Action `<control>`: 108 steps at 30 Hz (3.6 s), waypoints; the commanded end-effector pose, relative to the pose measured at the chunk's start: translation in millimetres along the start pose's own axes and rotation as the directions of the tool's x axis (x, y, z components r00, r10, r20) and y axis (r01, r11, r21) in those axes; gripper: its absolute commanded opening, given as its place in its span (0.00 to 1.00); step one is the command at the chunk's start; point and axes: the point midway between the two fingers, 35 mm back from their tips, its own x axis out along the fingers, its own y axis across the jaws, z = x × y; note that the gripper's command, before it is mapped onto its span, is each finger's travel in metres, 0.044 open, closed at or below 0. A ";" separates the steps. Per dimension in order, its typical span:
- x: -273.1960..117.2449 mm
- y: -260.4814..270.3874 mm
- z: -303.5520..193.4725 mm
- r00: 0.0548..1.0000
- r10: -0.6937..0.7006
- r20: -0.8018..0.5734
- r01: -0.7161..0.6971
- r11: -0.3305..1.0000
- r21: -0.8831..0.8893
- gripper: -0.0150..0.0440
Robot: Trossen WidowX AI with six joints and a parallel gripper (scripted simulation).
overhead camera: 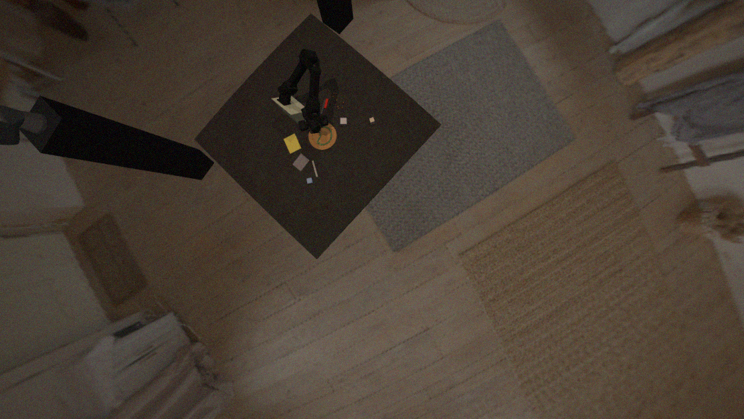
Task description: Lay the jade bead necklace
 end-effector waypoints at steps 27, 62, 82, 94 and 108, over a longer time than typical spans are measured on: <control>5.3 6.8 12.5 1.000 0.000 0.010 0.003 0.972 -0.234 0.46; 21.8 6.9 12.0 1.000 -0.002 0.009 0.004 0.971 -0.238 0.25; 16.4 5.3 10.7 1.000 -0.001 0.003 0.002 0.974 -0.228 0.25; 15.9 -20.2 4.5 1.000 -0.002 0.003 0.003 0.974 -0.226 0.25; 18.2 -24.3 3.3 1.000 -0.002 0.003 0.003 0.974 -0.226 0.25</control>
